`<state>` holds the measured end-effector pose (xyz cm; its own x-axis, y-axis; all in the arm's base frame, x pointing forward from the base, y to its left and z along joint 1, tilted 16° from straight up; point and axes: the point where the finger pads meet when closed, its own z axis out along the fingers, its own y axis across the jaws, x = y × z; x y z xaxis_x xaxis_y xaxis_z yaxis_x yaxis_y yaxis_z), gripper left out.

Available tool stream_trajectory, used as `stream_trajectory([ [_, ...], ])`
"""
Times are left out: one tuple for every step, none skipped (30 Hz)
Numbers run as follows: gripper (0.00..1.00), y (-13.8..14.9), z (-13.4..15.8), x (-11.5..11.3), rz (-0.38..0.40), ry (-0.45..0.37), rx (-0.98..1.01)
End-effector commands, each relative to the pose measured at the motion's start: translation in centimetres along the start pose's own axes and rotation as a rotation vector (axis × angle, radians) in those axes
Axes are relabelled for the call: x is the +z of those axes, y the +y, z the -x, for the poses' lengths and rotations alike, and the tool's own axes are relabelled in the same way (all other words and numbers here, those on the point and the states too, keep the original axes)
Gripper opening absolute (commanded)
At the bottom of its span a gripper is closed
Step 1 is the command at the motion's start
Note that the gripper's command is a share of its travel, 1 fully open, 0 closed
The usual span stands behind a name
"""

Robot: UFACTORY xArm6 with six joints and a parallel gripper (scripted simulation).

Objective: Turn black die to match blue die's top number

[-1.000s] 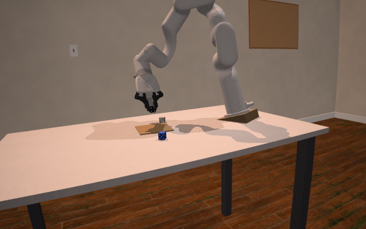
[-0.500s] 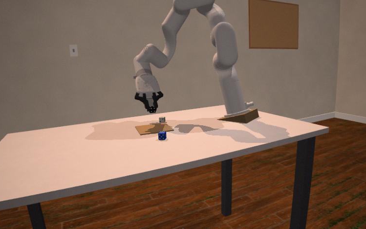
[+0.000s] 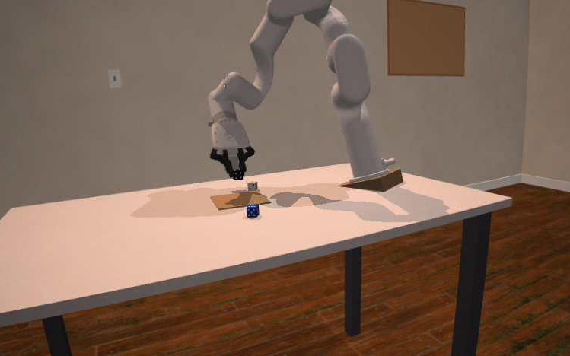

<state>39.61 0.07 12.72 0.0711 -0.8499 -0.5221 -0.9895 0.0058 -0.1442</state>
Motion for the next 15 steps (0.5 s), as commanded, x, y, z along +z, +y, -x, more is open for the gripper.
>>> stream_trajectory([
  [0.21, -0.1, -0.3, 0.3, -0.003, 0.001, -0.002],
  [0.21, -0.1, -0.3, 0.3, -0.003, 0.001, -0.002],
  [0.21, -0.1, -0.4, 0.4, -0.003, 0.001, -0.002],
  [0.21, -0.1, -0.6, 0.5, -0.003, 0.001, -0.002],
  [0.21, -0.1, -0.7, 0.6, -0.003, 0.001, -0.002],
  [0.21, -0.1, -0.8, 0.8, -0.003, 0.001, -0.002],
  [0.21, -0.1, -0.9, 0.9, -0.003, 0.001, -0.002],
  [0.21, -0.1, -1.1, 1.0, -0.003, 0.001, -0.002],
  [0.21, -0.1, -1.2, 1.1, -0.003, 0.001, -0.002],
  [0.21, -0.1, -1.3, 1.3, -0.003, 0.001, -0.002],
  [0.21, -0.1, -1.5, 1.4, -0.003, 0.001, -0.002],
  [0.21, -0.1, -1.6, 1.5, -0.003, 0.001, -0.002],
  [0.21, -0.1, -1.7, 1.7, -0.003, 0.001, -0.002],
  [0.21, -0.1, -1.8, 1.8, -0.003, 0.001, -0.002],
  [0.21, -0.1, -2.0, 1.9, -0.003, 0.001, -0.002],
])
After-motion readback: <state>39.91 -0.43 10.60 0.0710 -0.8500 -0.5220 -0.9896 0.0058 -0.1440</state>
